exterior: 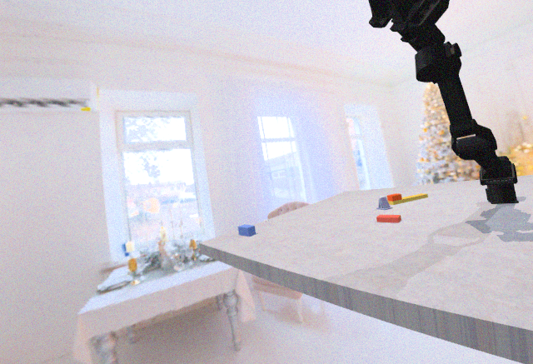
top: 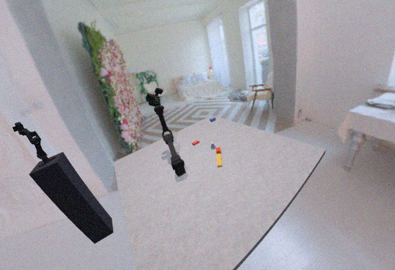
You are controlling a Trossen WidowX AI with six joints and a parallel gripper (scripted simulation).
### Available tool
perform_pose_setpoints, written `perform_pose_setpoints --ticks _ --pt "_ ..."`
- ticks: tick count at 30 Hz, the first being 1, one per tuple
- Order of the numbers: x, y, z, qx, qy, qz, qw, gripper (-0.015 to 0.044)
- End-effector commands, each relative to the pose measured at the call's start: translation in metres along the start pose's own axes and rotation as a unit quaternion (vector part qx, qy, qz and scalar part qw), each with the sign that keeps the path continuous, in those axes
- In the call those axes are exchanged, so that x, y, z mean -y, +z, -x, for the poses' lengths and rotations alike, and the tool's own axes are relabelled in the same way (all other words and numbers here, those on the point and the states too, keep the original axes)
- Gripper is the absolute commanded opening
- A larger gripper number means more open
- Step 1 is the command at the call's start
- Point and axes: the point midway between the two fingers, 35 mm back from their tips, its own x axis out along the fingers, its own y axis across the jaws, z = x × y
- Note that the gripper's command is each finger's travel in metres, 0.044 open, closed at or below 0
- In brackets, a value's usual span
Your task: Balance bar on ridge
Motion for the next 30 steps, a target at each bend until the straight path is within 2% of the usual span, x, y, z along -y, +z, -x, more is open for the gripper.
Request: perform_pose_setpoints --ticks 1,4,8,12,21,30 --pt "0.032 0.055 0.017 0.066 -0.042 -0.004 0.997 0.0315" --pt "0.054 0.092 0.032 0.11 -0.075 -0.014 0.991 0.0315" --pt "0.082 0.111 0.048 0.128 -0.118 0.019 0.985 0.0315" --pt "0.119 0.159 0.081 0.189 -0.173 -0.002 0.967 0.0315" --pt "0.201 0.234 0.174 0.305 -0.29 -0.062 0.905 0.0315" --pt "0.287 0.259 0.286 0.391 -0.41 -0.138 0.812 0.0315"
